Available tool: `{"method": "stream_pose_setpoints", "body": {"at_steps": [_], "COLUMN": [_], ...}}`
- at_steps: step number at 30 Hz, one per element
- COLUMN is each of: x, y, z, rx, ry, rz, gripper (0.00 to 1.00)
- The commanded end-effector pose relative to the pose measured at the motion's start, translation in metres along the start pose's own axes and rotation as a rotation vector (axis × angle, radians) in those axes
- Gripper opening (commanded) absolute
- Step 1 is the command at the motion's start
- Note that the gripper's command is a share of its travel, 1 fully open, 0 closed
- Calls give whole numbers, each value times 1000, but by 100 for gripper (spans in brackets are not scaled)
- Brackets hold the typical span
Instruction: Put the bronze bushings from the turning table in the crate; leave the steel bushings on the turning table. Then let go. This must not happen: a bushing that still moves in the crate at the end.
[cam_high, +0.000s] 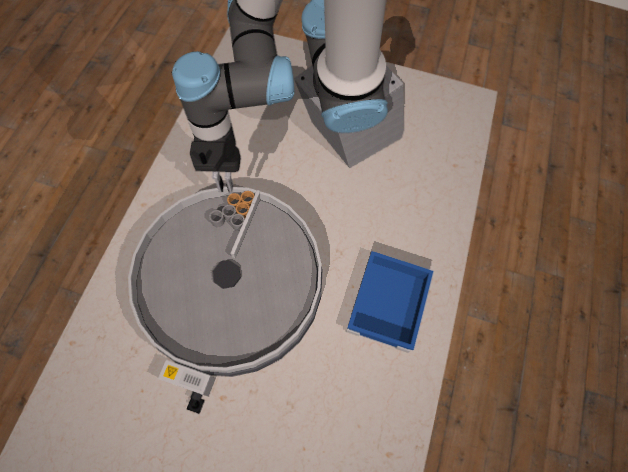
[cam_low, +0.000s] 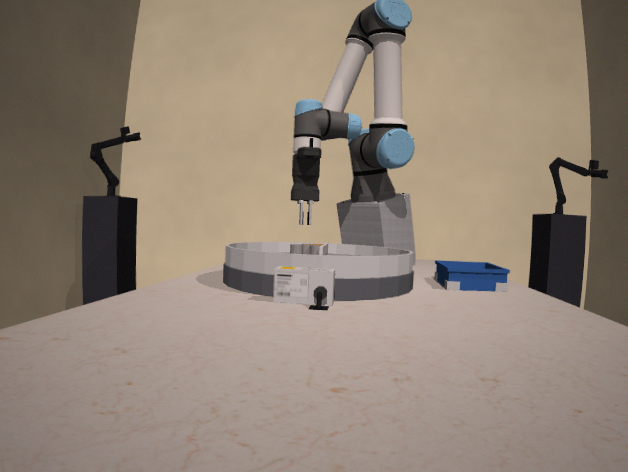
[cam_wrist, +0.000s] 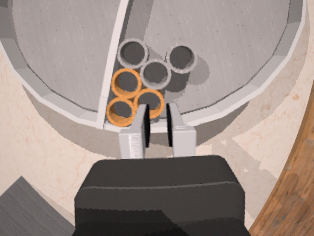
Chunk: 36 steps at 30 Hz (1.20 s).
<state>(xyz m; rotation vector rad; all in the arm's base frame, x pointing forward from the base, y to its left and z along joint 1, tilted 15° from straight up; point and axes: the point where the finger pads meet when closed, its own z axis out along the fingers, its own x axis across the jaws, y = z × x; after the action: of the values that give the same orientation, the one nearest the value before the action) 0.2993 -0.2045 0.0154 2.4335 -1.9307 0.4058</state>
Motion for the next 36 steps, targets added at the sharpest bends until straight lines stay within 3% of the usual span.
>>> {"method": "stream_pose_setpoints", "body": {"at_steps": [1, 10, 15, 27, 32, 36], "x": [0, 0, 1, 1, 1, 1], "y": [0, 0, 0, 0, 0, 0], "z": [0, 0, 15, 15, 30, 30], "rx": [0, 0, 1, 1, 1, 1], "ry": [1, 1, 2, 2, 2, 2], "rz": [0, 0, 2, 2, 5, 5], "gripper": [40, 40, 40, 40, 40, 40]}}
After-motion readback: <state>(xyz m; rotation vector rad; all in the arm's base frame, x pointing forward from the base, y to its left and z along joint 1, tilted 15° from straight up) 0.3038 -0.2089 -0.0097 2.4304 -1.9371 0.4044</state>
